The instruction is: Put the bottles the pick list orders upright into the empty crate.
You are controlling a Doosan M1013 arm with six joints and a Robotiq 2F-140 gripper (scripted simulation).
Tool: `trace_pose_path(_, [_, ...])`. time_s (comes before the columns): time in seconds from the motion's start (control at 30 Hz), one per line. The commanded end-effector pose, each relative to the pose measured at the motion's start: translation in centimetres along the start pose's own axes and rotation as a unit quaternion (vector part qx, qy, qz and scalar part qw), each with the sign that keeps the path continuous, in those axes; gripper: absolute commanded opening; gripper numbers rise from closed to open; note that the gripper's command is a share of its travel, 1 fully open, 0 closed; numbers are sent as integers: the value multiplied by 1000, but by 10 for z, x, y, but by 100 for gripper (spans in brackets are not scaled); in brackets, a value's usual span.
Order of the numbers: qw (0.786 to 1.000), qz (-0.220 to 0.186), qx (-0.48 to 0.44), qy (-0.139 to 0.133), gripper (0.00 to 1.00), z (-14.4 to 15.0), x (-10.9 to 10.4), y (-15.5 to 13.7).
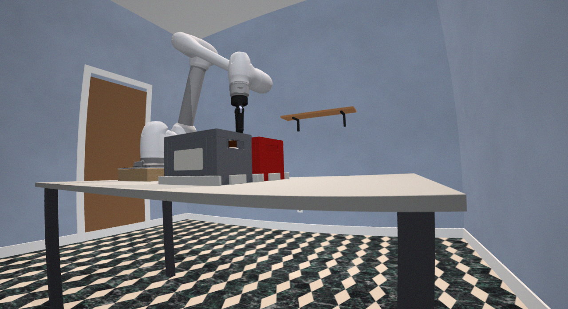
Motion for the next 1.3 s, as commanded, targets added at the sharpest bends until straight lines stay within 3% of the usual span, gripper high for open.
trace_pose_path(0.0, [1000,0,0,0,0,0,0,0])
trace_pose_path(0.2, [1000,0,0,0,0,0,0,0])
trace_pose_path(0.23, [1000,0,0,0,38,0,2,0])
trace_pose_path(1.27, [1000,0,0,0,38,0,2,0])
Point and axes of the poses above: the point where the finger pads meet when closed, its own x axis out along the fingers, its own z axis across the jaws, y = z × x, the point moved 1 cm from there along -x, back along the fingers, and after that the axes turned 14 degrees about x, right-handed, at the moved point
